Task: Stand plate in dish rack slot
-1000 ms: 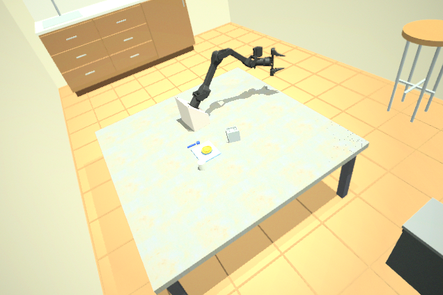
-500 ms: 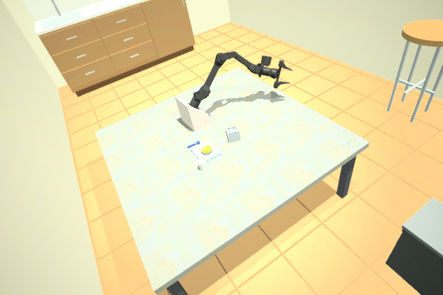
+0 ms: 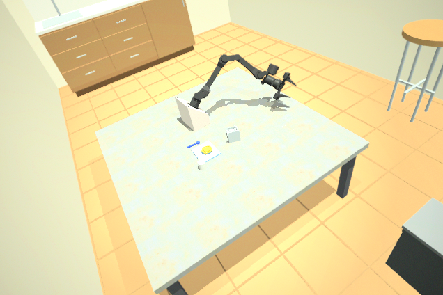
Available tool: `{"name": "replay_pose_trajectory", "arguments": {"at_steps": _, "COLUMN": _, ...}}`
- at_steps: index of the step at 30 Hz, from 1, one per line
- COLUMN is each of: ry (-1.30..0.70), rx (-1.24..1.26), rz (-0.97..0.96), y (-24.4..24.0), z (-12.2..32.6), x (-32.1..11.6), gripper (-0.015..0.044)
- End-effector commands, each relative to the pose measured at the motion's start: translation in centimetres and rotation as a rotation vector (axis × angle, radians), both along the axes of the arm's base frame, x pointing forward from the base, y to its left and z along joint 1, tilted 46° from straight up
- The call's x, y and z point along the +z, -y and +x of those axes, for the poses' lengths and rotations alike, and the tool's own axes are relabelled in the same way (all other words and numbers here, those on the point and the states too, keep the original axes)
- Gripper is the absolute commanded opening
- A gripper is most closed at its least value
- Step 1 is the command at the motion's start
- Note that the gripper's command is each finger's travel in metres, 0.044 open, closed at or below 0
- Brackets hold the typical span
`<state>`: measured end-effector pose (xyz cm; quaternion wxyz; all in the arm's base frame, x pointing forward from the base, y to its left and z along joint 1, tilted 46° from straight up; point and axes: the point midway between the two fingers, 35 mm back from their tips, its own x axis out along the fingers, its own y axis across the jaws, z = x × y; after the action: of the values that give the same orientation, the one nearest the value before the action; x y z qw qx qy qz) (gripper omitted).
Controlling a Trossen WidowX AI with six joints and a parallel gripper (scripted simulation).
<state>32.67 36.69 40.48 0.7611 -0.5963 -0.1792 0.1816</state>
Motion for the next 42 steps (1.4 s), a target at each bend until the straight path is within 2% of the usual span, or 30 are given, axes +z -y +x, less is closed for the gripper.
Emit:
{"name": "replay_pose_trajectory", "arguments": {"at_steps": 1, "ry": -0.079, "rx": -0.025, "rz": -0.071, "y": 0.7, "z": 2.9, "x": -3.8, "gripper": 0.0400}}
{"name": "replay_pose_trajectory", "arguments": {"at_steps": 22, "ry": -0.464, "rx": -0.181, "rz": -0.194, "y": 10.5, "z": 12.8, "x": -16.2, "gripper": 0.0400}}
{"name": "replay_pose_trajectory", "arguments": {"at_steps": 42, "ry": -0.890, "rx": -0.356, "rz": -0.219, "y": 23.5, "z": 15.8, "x": -27.4, "gripper": 0.0400}}
